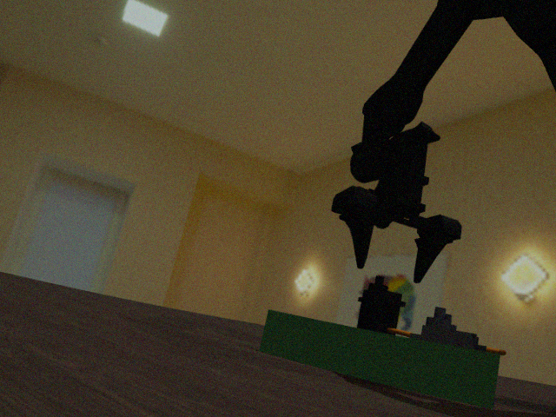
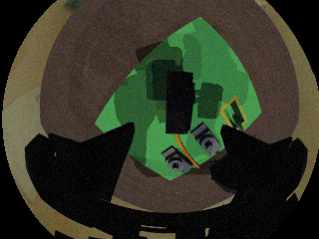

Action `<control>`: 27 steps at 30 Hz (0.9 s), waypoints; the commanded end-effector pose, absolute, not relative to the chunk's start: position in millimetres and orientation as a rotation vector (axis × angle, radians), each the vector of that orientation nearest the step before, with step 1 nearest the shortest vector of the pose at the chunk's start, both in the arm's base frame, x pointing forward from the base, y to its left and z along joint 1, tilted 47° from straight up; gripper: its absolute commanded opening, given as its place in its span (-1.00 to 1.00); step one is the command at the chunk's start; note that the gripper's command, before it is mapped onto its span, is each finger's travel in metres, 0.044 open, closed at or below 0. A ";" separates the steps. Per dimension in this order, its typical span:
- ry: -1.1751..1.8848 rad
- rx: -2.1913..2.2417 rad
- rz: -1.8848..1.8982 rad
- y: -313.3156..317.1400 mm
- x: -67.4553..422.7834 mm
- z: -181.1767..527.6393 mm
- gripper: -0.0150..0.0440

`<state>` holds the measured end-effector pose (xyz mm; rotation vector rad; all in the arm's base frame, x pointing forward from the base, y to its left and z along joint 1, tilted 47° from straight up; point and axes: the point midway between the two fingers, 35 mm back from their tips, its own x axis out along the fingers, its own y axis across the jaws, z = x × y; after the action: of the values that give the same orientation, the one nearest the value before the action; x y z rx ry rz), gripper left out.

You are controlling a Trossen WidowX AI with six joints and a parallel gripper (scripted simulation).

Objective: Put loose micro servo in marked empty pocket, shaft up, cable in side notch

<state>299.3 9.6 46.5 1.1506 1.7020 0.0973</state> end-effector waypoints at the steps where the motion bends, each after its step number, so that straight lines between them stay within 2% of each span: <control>1: 1.708 1.160 0.097 19.0 297.4 38.7 1.00; 19: 1.708 1.161 0.098 33.6 297.1 25.1 1.00; 27: 1.708 1.161 0.098 33.6 297.1 25.1 0.29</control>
<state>296.6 33.2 25.1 1.1525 1.7092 0.0986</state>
